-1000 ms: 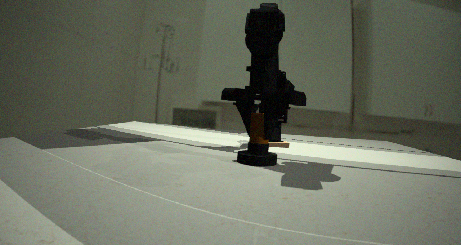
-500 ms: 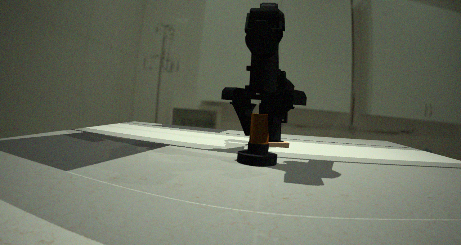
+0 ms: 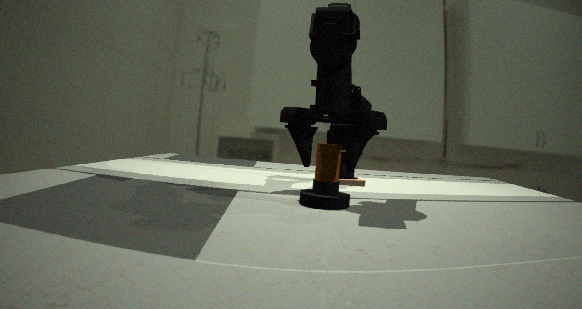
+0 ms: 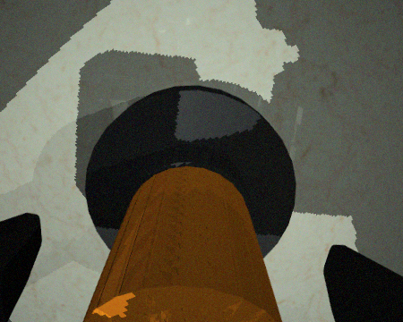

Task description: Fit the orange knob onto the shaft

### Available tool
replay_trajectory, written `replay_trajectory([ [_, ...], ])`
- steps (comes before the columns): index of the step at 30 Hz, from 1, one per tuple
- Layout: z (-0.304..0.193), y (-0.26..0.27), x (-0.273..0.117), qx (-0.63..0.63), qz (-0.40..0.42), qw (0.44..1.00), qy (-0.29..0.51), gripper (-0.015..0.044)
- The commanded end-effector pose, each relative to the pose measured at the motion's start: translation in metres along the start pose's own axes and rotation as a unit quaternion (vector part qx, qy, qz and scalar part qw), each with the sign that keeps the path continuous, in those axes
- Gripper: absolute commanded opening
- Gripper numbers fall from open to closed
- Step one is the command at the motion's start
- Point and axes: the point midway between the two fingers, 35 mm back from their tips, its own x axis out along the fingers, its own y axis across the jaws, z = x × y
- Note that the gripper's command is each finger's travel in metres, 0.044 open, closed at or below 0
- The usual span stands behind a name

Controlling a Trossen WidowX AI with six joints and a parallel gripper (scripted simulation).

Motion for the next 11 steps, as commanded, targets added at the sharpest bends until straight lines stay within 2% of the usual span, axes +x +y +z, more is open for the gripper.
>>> replay_trajectory([
  [1, -0.004, -0.003, -0.035, 0.001, -0.003, 1.000, 0.005, 0.0440],
  [6, 0.000, 0.000, -0.087, 0.001, -0.003, 1.000, 0.005, 0.0440],
  [11, -0.003, -0.002, -0.089, 0.001, -0.003, 1.000, 0.005, 0.0440],
])
